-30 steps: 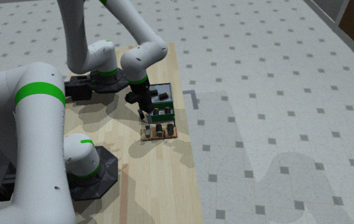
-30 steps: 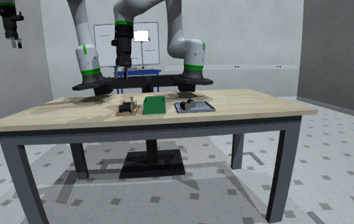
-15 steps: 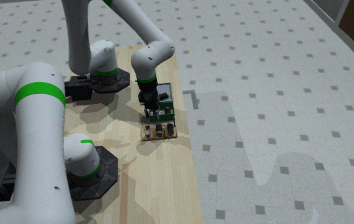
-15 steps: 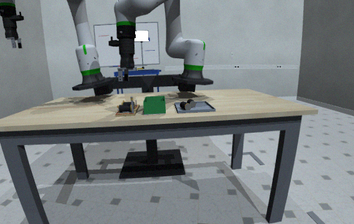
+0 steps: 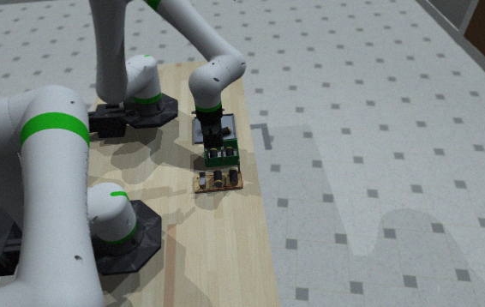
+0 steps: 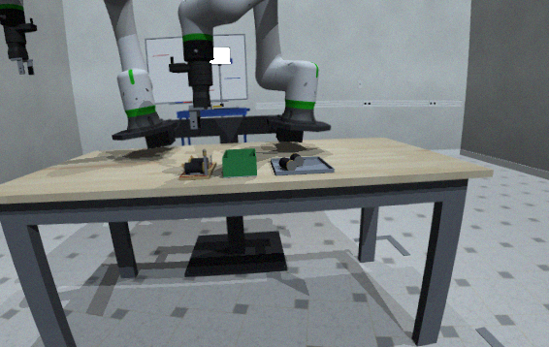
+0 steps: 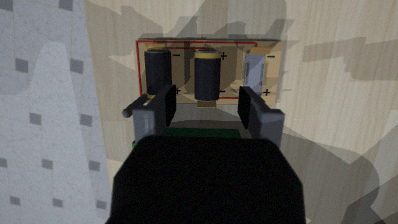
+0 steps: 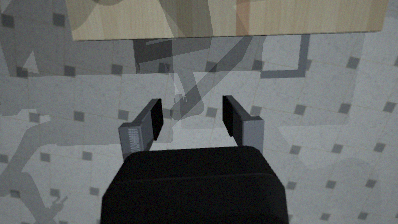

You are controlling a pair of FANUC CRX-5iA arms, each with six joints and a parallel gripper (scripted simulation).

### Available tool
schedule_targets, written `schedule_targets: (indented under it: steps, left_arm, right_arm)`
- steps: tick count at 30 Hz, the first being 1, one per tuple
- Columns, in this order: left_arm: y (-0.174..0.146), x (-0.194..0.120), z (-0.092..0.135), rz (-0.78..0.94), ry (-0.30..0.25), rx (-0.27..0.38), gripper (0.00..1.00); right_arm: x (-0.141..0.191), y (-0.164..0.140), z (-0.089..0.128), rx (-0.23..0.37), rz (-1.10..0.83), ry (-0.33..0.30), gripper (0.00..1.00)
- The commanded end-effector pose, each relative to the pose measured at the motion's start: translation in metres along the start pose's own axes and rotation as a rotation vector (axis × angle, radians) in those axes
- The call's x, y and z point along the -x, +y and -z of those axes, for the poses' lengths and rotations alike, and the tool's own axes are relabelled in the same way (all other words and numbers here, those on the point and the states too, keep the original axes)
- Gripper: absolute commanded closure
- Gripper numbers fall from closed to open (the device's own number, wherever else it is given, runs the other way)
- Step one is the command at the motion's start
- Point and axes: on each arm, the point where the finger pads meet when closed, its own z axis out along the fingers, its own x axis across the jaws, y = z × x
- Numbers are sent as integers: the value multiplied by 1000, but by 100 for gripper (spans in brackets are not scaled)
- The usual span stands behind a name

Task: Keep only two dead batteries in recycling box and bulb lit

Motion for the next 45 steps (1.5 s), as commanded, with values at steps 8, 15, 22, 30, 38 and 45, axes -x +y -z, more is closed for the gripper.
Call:
schedule_targets:
  steps: [8, 15, 22, 30, 38, 45]
  left_arm:
    - [-7, 3, 8, 11, -11, -17, 0]
    - [-4, 3, 8, 12, -11, -18, 10]
    - [33, 0, 8, 0, -12, -17, 10]
    - [99, -4, 7, 0, -14, -15, 10]
    - [192, -10, 6, 0, -17, -10, 10]
    - [249, -14, 6, 0, -18, -7, 10]
  right_arm:
    - [5, 0, 8, 13, -12, -7, 0]
    - [5, 0, 8, 13, -12, -7, 0]
    - [5, 0, 8, 13, -12, -7, 0]
    - [5, 0, 8, 13, -12, -7, 0]
    - [5, 0, 8, 13, -12, -7, 0]
    - [5, 0, 8, 13, -12, -7, 0]
